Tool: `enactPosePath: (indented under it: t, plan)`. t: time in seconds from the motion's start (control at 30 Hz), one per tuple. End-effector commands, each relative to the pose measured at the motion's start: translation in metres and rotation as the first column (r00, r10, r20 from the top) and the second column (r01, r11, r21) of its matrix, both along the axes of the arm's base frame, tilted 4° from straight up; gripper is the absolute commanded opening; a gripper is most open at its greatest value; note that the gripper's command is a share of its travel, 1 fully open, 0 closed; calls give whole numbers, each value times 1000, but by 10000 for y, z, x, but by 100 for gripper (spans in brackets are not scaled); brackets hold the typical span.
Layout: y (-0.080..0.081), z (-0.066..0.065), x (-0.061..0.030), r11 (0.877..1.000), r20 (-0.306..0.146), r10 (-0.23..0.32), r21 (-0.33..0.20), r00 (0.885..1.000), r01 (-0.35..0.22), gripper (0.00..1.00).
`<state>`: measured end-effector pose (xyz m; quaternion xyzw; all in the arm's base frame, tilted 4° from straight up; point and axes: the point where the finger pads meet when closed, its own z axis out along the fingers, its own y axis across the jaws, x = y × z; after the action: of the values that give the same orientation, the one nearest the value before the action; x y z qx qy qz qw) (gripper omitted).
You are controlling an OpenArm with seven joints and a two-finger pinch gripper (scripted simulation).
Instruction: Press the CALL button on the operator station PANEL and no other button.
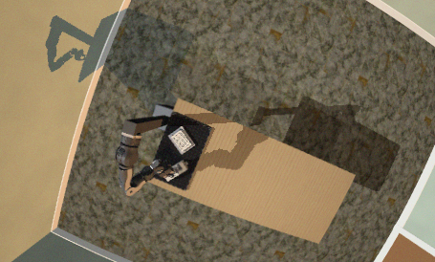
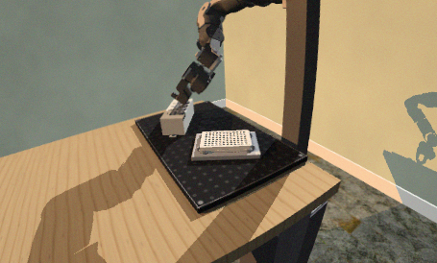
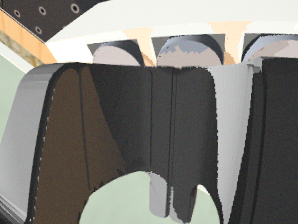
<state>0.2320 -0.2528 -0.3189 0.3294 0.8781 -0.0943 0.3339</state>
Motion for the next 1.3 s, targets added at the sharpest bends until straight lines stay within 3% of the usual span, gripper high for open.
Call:
enactPosePath:
  t: [0.0, 0.2, 0.37, 1.27]
  plan:
    - [0, 23, 24, 1000, 13, 2, 2, 1000, -2, 0]
    - [0, 23, 24, 1000, 13, 2, 2, 1000, -2, 0]
    - [-26, 105, 40, 1000, 13, -5, -4, 1000, 5, 0]
    - [-14, 87, -2, 1000, 7, -4, -4, 1000, 4, 0]
